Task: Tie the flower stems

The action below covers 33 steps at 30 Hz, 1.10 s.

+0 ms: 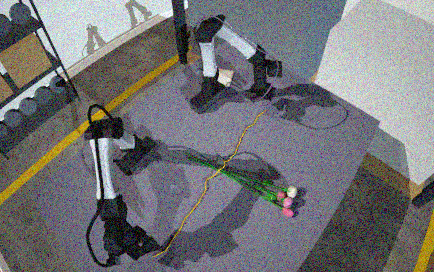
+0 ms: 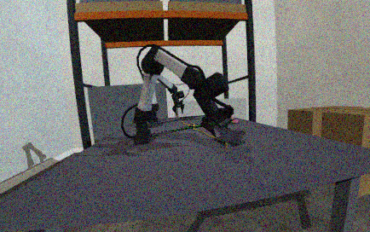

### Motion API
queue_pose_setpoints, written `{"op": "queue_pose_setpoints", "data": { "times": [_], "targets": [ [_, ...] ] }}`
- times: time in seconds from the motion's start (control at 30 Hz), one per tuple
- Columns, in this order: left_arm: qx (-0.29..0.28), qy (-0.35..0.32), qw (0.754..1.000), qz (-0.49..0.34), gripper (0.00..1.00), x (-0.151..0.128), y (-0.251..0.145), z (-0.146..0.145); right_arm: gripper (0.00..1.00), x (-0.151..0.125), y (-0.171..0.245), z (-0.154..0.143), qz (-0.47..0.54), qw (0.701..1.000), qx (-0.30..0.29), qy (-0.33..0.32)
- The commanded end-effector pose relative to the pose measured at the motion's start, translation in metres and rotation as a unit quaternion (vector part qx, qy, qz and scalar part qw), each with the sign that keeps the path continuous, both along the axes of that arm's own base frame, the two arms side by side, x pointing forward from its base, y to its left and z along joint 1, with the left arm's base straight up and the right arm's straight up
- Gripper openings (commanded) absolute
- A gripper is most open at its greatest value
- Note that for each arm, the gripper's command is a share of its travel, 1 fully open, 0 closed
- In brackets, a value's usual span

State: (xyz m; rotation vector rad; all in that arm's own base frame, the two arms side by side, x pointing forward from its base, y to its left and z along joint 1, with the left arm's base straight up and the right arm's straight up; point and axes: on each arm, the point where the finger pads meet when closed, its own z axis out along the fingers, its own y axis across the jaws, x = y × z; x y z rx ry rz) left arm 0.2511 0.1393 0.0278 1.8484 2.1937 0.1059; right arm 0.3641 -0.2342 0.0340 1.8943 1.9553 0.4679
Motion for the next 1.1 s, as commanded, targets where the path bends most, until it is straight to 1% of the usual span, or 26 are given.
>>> {"op": "queue_pose_setpoints", "data": {
  "times": [0.0,0.2,0.3,0.37,0.53,0.6,0.83,0.87,0.93,0.97,1.07],
  "targets": [
    [-0.015,-0.006,1.000,0.009,0.69,0.004,-0.009,0.008,0.69,0.001,0.000,0.001,0.005,1.000,-0.002,0.000],
    [-0.067,-0.004,0.997,0.034,0.69,0.009,-0.050,0.011,0.69,0.001,0.000,0.001,0.005,1.000,-0.002,0.000],
    [-0.106,-0.014,0.993,0.046,0.69,0.022,-0.086,0.014,0.69,0.001,0.000,0.001,0.005,1.000,-0.002,0.000],
    [-0.106,-0.014,0.993,0.046,0.69,0.022,-0.086,0.014,0.69,0.001,0.000,0.001,0.005,1.000,-0.002,0.000],
    [-0.183,-0.021,0.982,0.053,0.69,0.046,-0.158,0.021,0.69,0.001,0.000,0.001,0.005,1.000,-0.002,0.000],
    [-0.215,-0.023,0.975,0.047,0.69,0.055,-0.193,0.024,0.69,0.001,0.000,0.001,0.005,1.000,-0.002,0.000],
    [-0.308,-0.006,0.951,0.020,0.69,0.069,-0.305,0.027,0.69,0.001,0.000,0.001,0.005,1.000,-0.002,0.000],
    [-0.318,-0.004,0.948,0.017,0.69,0.070,-0.317,0.027,0.69,0.001,0.000,0.001,0.005,1.000,-0.002,0.000],
    [-0.318,-0.004,0.948,0.017,0.69,0.070,-0.317,0.027,0.69,0.001,0.000,0.001,0.005,1.000,-0.002,0.000],
    [-0.322,0.000,0.947,0.017,0.69,0.068,-0.326,0.024,0.69,0.001,0.000,0.001,0.005,1.000,-0.002,0.000],
    [-0.343,0.000,0.939,0.009,0.69,0.073,-0.353,0.028,0.69,0.001,0.000,0.001,0.005,1.000,-0.002,0.000]
  ]
}}
